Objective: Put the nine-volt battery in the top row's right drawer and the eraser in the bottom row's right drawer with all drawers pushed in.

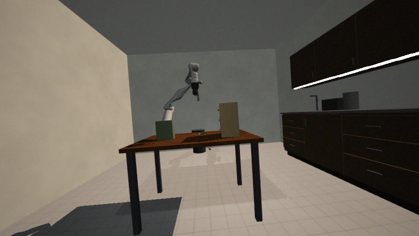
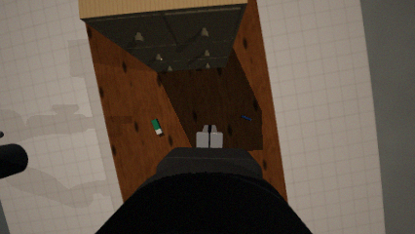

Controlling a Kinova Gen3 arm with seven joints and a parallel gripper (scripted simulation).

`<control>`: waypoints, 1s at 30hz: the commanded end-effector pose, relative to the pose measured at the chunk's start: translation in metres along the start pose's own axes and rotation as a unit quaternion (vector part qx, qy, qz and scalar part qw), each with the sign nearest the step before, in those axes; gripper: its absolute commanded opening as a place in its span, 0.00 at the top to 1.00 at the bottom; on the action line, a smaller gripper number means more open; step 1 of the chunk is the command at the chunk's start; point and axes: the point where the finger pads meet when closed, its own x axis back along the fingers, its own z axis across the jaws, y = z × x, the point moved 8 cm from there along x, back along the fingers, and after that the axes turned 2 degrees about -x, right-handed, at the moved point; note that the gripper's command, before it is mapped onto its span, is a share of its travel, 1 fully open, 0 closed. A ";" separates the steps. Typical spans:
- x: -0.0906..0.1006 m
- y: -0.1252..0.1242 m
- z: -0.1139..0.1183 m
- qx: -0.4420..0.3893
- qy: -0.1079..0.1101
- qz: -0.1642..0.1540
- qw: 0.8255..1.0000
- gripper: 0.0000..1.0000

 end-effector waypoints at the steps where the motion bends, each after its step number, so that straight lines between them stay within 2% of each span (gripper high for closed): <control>1: -0.002 -0.001 0.000 -0.010 -0.001 -0.001 1.000 1.00; 20: -0.017 -0.007 0.005 -0.134 -0.010 -0.006 0.991 1.00; 30: -0.034 -0.011 0.010 -0.266 -0.017 -0.012 0.964 1.00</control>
